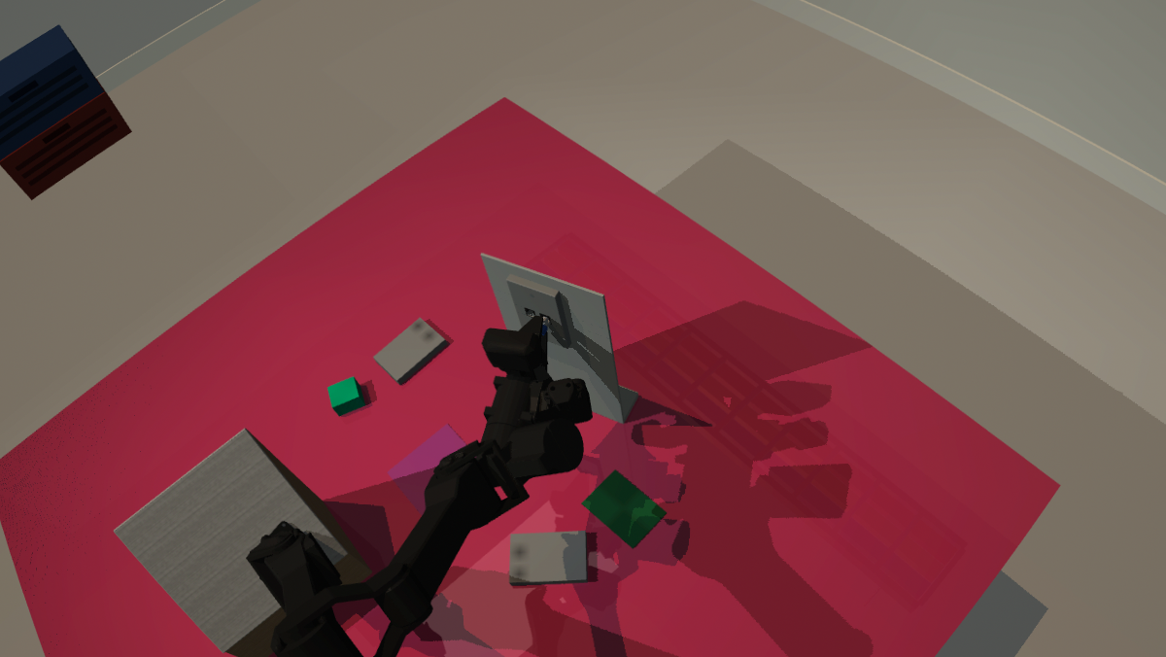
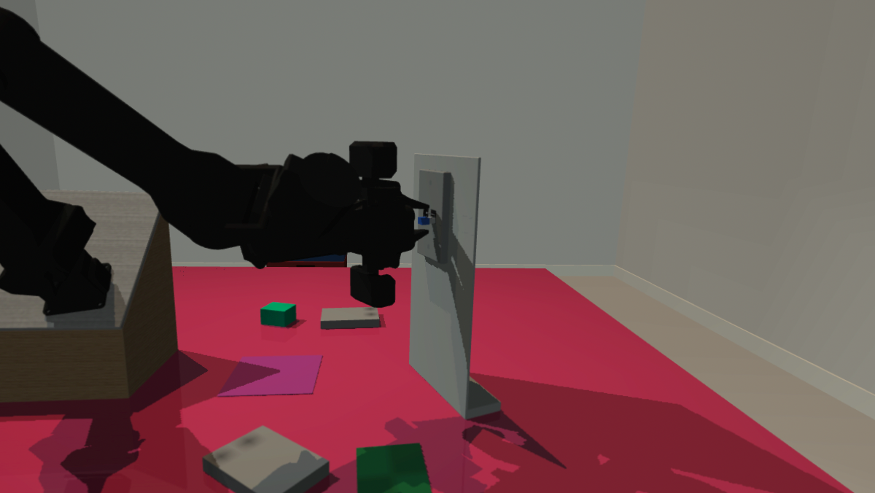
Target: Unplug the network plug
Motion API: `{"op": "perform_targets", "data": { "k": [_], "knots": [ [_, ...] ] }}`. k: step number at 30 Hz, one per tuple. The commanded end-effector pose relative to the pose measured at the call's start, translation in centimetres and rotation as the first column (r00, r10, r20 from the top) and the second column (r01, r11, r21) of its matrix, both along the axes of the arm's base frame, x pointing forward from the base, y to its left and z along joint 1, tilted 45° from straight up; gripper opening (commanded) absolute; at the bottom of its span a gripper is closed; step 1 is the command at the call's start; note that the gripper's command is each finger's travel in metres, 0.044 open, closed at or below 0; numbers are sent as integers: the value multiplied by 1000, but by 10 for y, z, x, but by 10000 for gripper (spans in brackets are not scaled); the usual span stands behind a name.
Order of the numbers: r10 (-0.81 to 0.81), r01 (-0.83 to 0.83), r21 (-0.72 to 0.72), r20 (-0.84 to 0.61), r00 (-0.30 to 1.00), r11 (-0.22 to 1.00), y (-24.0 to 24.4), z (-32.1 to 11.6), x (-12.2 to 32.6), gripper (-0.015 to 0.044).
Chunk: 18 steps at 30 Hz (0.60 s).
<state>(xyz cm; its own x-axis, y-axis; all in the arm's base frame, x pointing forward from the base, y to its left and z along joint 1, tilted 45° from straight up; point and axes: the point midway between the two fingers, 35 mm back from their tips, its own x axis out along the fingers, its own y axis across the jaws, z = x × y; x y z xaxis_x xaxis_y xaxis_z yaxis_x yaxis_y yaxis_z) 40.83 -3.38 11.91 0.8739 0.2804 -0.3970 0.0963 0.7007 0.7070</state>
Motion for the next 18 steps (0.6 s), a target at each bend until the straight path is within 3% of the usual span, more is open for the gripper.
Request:
{"op": "perform_targets", "data": {
  "k": [1,18],
  "knots": [
    [-9,9,1,0,1000,1000,-1,0,3,97],
    [-9,9,1,0,1000,1000,-1,0,3,0]
  ]
}}
